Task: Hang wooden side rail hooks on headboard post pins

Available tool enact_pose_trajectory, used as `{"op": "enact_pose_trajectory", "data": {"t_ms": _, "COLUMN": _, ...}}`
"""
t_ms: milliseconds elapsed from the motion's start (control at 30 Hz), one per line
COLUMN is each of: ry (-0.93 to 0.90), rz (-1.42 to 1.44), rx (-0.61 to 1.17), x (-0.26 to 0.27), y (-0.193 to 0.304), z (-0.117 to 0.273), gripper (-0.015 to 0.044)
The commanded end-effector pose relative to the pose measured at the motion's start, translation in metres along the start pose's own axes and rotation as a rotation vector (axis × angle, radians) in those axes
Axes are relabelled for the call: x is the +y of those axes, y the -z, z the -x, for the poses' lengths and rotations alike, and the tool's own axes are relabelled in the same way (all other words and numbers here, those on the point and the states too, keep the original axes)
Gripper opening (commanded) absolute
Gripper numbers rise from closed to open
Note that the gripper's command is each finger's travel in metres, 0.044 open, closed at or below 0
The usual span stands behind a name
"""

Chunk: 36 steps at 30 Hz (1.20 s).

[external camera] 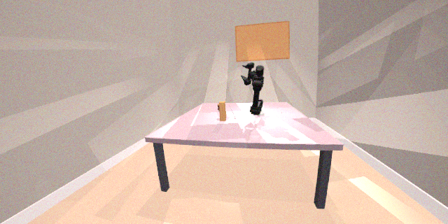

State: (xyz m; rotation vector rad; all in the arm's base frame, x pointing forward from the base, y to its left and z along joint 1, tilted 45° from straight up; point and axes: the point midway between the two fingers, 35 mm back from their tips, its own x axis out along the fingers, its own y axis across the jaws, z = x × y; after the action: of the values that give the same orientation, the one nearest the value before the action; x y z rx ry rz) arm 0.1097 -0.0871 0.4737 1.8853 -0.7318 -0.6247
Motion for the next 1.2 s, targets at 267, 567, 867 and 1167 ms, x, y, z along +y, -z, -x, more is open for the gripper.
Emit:
{"op": "enact_pose_trajectory", "data": {"t_ms": 267, "ry": 0.329, "rz": -0.354, "rx": 0.265, "x": -0.045, "y": -0.021, "z": -0.055, "gripper": 0.044}}
{"op": "enact_pose_trajectory", "data": {"t_ms": 567, "ry": 0.657, "rz": -0.601, "rx": 0.382, "x": -0.106, "y": -0.01, "z": -0.091, "gripper": 0.044}}
{"op": "enact_pose_trajectory", "data": {"t_ms": 867, "ry": 1.033, "rz": -0.789, "rx": 0.408, "x": -0.184, "y": 0.015, "z": -0.104, "gripper": 0.044}}
{"op": "enact_pose_trajectory", "data": {"t_ms": 1167, "ry": 1.433, "rz": -0.901, "rx": 0.327, "x": -0.271, "y": 0.043, "z": -0.085, "gripper": 0.044}}
